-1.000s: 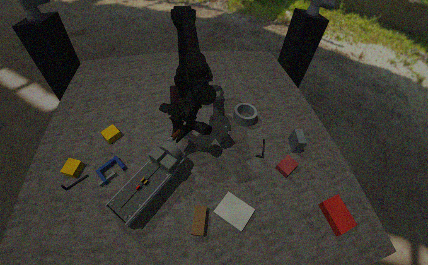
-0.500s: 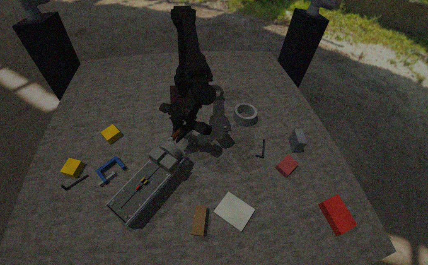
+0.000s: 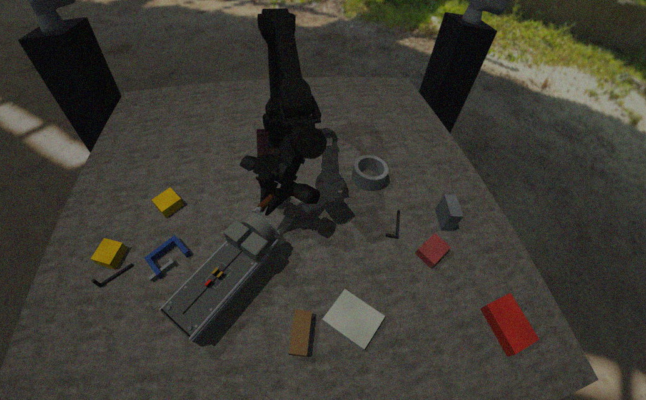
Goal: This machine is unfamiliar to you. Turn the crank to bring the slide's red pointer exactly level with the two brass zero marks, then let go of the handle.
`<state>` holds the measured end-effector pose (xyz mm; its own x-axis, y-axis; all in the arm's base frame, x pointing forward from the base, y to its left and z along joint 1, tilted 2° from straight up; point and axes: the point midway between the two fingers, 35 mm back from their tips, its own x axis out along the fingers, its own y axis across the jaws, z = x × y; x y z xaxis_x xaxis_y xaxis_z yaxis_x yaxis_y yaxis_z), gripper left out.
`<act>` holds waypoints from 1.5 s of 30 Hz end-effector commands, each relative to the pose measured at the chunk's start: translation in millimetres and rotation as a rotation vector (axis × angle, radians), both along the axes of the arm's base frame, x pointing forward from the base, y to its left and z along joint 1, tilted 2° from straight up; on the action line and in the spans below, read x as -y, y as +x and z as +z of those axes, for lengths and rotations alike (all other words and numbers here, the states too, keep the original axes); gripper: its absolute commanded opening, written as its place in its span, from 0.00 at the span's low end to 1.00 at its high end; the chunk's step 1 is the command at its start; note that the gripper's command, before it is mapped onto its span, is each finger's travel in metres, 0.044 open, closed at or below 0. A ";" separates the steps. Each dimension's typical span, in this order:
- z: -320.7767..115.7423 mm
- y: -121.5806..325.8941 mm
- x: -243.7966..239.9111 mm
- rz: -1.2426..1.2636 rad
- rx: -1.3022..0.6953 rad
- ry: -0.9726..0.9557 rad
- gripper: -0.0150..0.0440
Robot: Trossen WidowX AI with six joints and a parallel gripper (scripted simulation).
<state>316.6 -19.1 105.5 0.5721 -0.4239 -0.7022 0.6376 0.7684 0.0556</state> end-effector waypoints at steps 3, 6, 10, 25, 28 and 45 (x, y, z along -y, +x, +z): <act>-1.1 -0.6 0.6 -0.001 -0.003 -0.005 0.25; -1.1 -0.6 0.6 -0.001 -0.003 -0.005 0.25; -1.1 -0.6 0.6 -0.001 -0.003 -0.005 0.25; -0.1 0.0 0.0 0.000 0.000 0.000 0.52; -0.1 0.0 0.0 0.000 0.000 0.000 0.65; 34.1 0.1 0.8 0.000 0.001 0.001 1.00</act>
